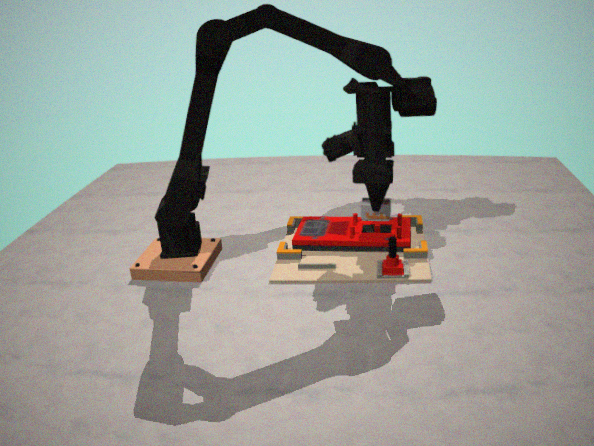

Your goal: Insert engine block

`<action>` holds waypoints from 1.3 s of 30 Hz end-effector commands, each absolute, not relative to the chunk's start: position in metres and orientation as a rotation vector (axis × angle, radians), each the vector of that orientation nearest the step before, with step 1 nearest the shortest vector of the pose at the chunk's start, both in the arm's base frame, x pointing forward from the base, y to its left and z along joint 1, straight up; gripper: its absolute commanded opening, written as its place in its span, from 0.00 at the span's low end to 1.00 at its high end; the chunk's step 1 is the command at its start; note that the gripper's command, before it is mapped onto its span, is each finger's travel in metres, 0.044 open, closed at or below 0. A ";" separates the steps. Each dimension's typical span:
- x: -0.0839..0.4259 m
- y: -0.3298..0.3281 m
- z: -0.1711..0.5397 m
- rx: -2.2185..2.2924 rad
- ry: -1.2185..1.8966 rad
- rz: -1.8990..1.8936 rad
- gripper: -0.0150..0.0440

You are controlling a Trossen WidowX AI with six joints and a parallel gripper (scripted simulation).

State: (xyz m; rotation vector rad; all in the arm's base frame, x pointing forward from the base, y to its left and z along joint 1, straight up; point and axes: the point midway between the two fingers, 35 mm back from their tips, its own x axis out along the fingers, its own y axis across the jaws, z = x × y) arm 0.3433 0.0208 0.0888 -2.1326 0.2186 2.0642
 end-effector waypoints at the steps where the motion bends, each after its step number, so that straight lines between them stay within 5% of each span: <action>1: 0.344 0.020 0.089 -2.101 0.281 2.029 0.52; 39: 0.345 0.020 0.089 -2.147 0.203 2.073 0.52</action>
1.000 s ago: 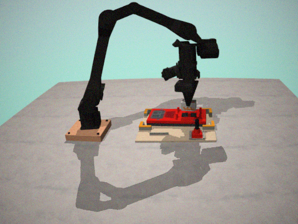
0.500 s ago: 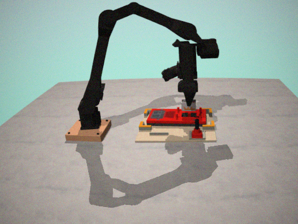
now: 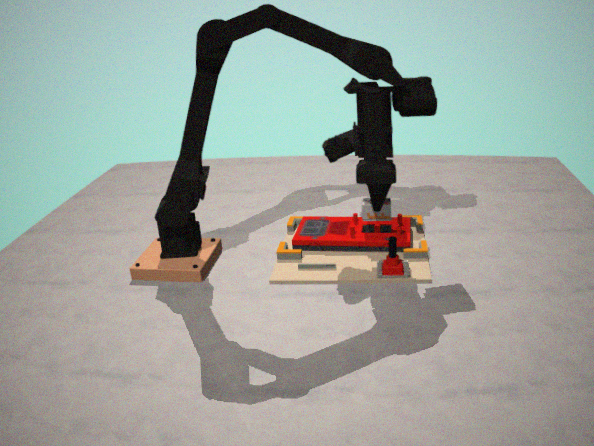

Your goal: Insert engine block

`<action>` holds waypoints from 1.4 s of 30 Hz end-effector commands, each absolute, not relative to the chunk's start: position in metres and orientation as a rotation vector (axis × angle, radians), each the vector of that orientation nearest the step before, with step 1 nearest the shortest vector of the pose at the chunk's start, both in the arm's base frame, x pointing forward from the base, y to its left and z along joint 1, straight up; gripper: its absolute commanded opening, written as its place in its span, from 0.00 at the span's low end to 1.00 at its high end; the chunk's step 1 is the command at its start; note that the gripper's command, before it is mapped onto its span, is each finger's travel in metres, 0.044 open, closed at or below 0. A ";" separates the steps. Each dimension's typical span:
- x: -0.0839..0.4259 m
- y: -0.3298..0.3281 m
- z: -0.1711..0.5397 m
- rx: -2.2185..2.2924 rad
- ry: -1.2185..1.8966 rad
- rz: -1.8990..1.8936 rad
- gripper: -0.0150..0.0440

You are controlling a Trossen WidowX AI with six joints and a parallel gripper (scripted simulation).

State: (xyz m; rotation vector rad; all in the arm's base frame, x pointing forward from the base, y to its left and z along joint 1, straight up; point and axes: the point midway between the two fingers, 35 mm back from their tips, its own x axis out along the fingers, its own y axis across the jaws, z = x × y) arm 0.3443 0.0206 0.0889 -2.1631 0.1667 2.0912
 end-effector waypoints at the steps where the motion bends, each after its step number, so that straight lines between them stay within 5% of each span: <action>1: 0.345 0.020 0.089 -2.134 0.227 2.060 0.52; 8: 0.345 0.020 0.089 -2.030 0.392 1.961 0.52; 24: 0.345 0.020 0.088 -2.200 0.107 2.123 0.52; 42: 0.345 0.020 0.084 -2.132 0.230 2.059 0.52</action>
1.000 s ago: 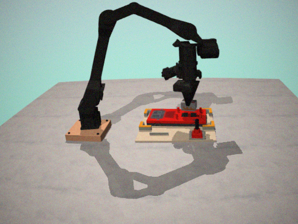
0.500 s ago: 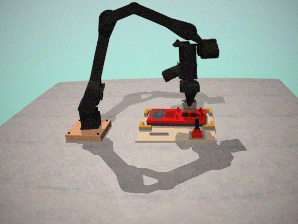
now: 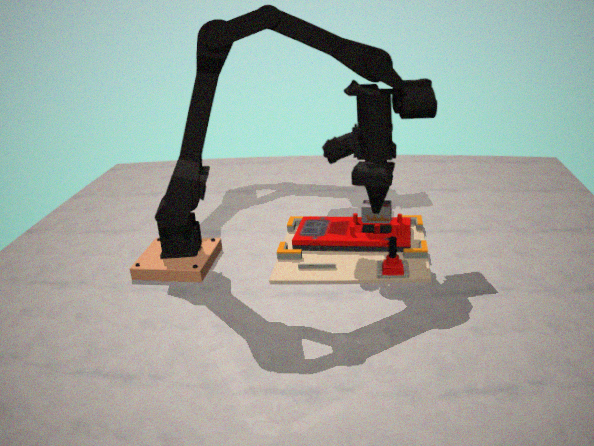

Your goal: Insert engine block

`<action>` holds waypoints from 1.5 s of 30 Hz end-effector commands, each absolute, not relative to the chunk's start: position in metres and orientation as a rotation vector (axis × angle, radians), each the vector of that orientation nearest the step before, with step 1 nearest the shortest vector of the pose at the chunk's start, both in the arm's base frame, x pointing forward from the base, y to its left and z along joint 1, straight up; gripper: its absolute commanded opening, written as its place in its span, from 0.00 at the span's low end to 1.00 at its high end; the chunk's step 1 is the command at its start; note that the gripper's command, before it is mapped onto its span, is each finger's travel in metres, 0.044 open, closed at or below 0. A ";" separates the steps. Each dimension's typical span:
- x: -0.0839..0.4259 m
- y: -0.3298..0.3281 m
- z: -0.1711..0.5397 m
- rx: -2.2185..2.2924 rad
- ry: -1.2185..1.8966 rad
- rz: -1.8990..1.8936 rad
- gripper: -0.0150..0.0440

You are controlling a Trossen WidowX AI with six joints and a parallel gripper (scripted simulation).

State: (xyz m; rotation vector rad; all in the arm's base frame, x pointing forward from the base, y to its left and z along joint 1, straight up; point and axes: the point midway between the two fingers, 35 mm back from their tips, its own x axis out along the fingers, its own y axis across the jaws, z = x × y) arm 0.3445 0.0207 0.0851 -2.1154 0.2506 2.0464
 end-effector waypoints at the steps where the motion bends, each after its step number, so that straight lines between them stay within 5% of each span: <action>1: 0.345 0.020 0.084 -2.140 0.217 2.066 0.52; 45: 0.345 0.021 0.071 -2.136 0.224 2.062 0.52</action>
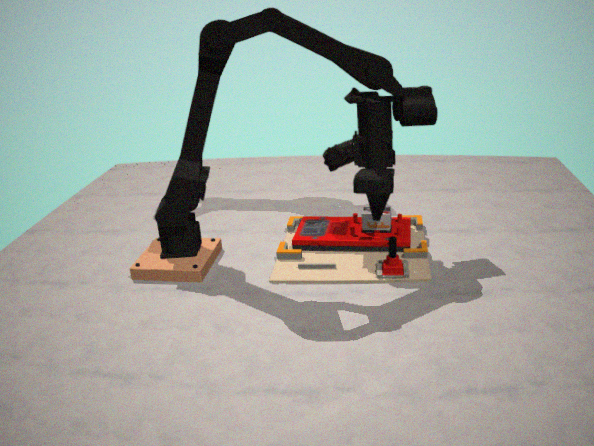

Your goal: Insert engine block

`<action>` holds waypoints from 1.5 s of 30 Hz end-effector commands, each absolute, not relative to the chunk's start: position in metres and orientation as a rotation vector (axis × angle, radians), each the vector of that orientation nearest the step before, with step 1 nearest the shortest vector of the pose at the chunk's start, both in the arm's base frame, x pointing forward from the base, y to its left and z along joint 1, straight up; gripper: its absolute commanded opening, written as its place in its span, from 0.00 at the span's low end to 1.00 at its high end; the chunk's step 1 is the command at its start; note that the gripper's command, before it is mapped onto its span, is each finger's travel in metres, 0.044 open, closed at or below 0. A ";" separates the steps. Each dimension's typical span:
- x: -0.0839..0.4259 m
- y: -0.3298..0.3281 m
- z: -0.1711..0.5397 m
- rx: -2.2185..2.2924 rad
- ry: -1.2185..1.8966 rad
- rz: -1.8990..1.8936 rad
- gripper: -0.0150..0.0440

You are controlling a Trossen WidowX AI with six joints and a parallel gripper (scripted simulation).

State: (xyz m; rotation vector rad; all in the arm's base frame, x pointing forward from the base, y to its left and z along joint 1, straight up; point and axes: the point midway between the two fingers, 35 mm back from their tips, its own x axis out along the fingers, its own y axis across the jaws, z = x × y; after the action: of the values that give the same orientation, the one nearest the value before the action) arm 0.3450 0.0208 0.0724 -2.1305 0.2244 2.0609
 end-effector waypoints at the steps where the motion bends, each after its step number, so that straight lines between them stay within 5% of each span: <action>1: 0.345 0.021 0.071 -2.135 0.224 2.062 0.52; 27: 0.346 0.021 0.064 -2.133 0.227 2.060 0.52; 38: 0.345 0.021 0.065 -2.131 0.224 2.061 1.00; 45: 0.345 0.021 0.065 -2.131 0.224 2.061 1.00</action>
State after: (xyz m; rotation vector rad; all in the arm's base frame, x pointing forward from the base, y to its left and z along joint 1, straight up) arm 0.3453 0.0208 0.0647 -2.1305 0.2250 2.0614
